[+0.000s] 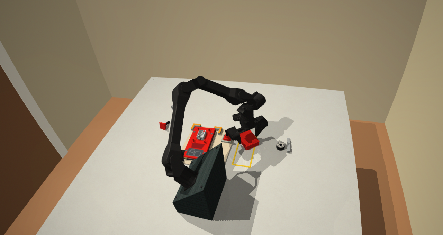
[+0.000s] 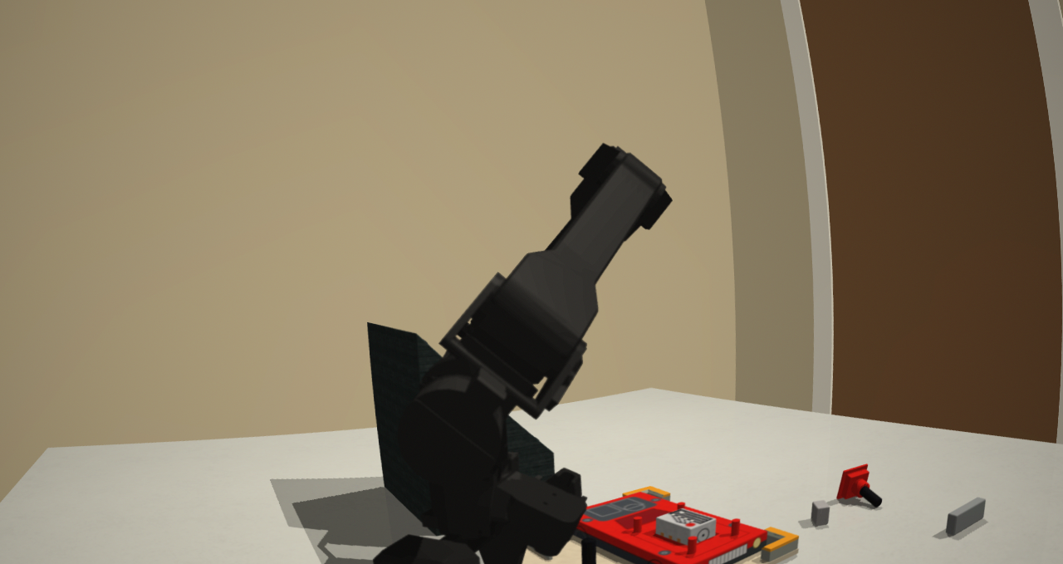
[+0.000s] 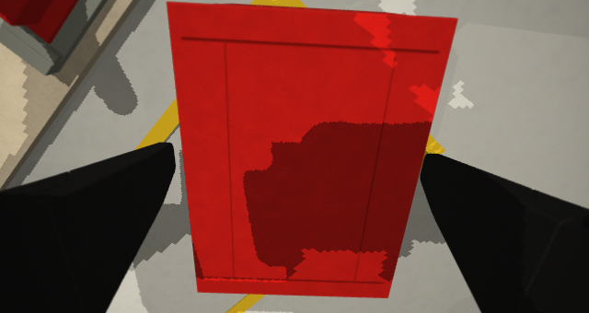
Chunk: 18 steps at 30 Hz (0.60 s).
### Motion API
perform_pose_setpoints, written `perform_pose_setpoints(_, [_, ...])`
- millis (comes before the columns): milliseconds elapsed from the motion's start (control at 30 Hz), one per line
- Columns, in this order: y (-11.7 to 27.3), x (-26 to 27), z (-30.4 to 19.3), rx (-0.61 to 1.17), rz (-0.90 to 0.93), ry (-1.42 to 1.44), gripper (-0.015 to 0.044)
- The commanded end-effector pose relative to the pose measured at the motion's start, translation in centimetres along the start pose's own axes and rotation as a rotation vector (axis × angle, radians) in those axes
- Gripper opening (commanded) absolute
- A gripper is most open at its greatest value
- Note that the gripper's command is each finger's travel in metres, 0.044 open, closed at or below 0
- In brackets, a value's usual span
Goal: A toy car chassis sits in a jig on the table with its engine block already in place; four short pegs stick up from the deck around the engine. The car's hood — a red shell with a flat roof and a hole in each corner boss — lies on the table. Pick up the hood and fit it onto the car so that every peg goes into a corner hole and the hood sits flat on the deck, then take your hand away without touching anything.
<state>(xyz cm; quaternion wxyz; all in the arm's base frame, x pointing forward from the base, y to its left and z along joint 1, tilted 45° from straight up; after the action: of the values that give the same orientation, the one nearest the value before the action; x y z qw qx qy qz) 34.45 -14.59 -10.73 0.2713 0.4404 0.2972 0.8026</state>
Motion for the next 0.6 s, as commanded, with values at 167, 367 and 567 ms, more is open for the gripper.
perform_pose_setpoints(167, [0.1,0.0,0.0,0.000,-0.001,0.001,0.0308])
perform_pose_setpoints(367, [0.0,0.0,0.0,0.000,0.000,0.000,0.0249])
perform_pose_setpoints(567, [1.1,0.0,0.0,0.000,0.000,0.000,0.0091])
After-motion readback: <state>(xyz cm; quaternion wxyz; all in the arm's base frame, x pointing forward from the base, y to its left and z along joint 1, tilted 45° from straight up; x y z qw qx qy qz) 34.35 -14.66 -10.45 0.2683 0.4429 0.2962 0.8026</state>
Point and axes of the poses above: the point midway between the two fingers, 35 mm back from their tips, its own y axis back along the fingers, its own x axis across the jaws, z = x × y, the point moved 6 cm from there along y, back along the fingers, and after that the axes turned 5 degrees about -y, right-handed, at the moved point
